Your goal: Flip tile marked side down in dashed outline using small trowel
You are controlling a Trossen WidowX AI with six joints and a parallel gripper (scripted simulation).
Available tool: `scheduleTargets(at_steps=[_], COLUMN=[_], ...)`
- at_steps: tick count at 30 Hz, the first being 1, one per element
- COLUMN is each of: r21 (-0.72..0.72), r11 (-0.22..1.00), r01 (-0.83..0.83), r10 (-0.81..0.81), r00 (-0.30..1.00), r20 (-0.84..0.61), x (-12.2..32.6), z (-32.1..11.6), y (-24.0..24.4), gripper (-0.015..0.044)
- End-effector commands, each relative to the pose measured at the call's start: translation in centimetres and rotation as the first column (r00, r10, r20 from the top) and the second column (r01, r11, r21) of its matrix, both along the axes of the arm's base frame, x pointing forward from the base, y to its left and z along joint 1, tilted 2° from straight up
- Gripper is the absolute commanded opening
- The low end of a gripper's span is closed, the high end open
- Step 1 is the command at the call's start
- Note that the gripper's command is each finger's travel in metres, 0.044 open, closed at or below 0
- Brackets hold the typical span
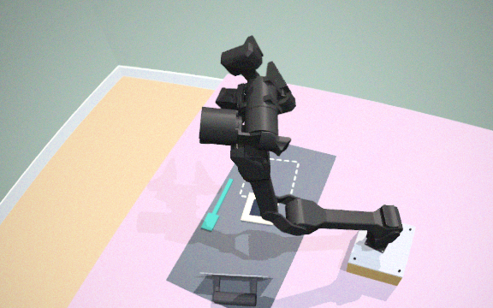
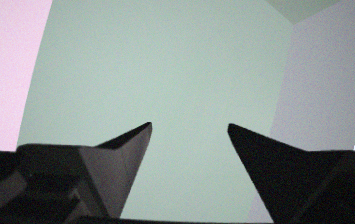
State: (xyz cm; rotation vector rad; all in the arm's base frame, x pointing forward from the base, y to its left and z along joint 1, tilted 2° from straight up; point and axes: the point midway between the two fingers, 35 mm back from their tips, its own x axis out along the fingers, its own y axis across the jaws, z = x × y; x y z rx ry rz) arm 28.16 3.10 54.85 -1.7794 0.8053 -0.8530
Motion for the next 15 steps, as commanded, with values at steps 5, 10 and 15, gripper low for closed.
scheduleTargets(at_steps=[5, 10, 15], r21=[0.016, 0.03, 0.017], r11=[1.0, 0.996, 0.992], r01=[-0.023, -0.083, -0.125], r10=[0.022, 0.078, 0.119], r00=[0.998, 0.989, 0.973], r20=[0.058, 0.129, 0.198], x=[-1.4, -3.6, -6.9], z=[0.9, 2.1, 3.7], y=[-0.3, -0.1, -0.9], gripper=[0.0269, 0.0137, 0.01])
